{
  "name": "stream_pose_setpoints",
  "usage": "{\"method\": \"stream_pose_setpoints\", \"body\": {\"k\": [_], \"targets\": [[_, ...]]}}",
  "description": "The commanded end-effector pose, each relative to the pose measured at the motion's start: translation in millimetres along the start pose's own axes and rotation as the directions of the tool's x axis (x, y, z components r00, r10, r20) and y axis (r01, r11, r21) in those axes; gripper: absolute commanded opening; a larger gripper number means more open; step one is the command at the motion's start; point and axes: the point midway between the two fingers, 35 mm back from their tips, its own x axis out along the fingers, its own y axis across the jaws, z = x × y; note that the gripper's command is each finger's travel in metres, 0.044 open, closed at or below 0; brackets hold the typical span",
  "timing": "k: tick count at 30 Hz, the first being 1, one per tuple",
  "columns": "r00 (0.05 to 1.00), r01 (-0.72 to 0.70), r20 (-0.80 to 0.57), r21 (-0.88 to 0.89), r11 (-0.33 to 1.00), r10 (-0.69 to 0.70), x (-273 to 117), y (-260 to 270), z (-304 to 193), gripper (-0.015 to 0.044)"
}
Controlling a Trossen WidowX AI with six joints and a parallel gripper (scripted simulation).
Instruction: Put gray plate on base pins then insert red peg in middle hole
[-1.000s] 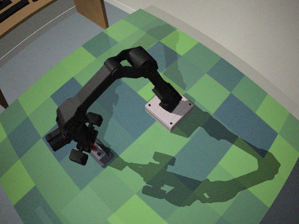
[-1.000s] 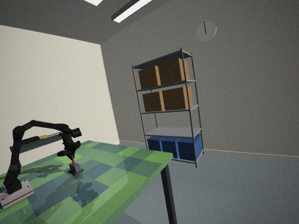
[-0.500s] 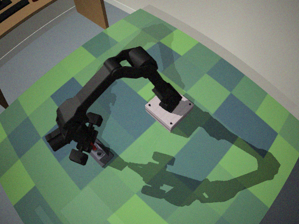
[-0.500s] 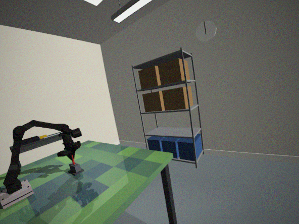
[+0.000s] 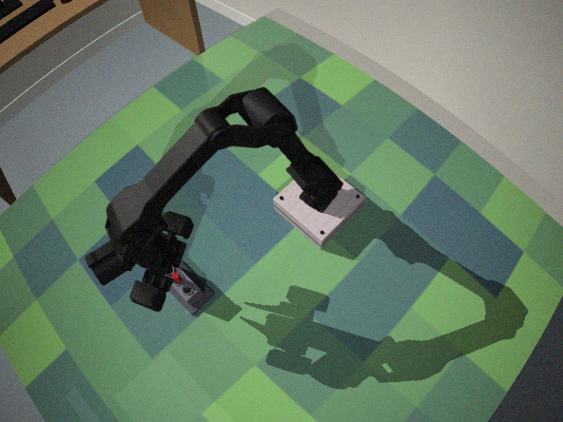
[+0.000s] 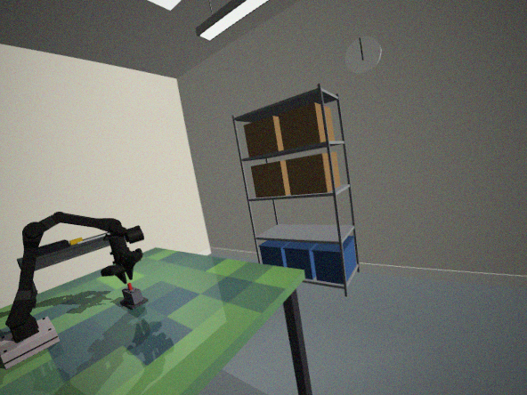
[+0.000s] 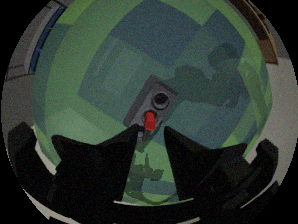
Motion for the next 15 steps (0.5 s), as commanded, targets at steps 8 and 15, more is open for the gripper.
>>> {"method": "stream_pose_setpoints", "body": {"k": [8,15], "targets": [[1.000,0.000,-0.002,-0.002,1.000,0.000,-6,0,0,0.0150],[1.000,0.000,-0.002,-0.002,1.000,0.000,-11,0,0,0.0150]]}}
